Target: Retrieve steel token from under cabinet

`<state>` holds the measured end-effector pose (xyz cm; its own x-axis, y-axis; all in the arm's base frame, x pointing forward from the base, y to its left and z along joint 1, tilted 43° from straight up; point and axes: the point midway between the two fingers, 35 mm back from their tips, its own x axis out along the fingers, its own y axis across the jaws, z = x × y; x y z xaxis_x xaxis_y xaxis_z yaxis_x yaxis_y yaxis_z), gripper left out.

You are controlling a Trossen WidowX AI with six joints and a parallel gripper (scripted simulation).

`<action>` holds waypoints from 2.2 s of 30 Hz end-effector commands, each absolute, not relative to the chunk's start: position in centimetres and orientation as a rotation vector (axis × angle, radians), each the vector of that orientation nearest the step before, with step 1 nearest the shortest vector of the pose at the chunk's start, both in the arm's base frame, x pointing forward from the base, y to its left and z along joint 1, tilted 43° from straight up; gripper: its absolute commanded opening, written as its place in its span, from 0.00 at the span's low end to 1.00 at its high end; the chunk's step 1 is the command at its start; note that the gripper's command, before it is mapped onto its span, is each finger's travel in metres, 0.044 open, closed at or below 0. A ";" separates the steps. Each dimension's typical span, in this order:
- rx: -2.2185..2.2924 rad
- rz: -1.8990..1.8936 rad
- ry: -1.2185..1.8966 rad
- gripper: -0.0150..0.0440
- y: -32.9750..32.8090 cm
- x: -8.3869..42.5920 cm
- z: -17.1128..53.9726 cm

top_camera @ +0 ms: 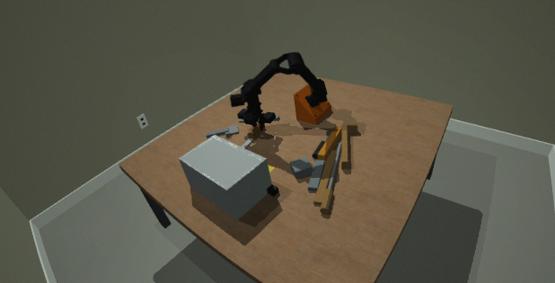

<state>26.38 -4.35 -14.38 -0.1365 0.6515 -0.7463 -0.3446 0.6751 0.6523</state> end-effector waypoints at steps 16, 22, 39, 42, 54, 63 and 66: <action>0.288 0.864 1.464 0.25 -5.0 25.0 -14.6; 0.314 0.841 1.478 0.25 -4.7 24.8 -14.2; 0.343 0.819 1.492 0.25 -3.5 24.3 -12.9; 0.346 0.817 1.493 0.25 -3.3 24.2 -12.6; 0.354 0.811 1.497 0.25 -2.4 23.9 -11.7; 0.359 0.808 1.499 0.25 -1.7 23.6 -11.1; 0.361 0.807 1.500 0.25 -1.5 23.6 -10.9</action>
<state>23.28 -1.52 -11.30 -0.1394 0.6607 -0.7376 -0.2505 0.6971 0.6718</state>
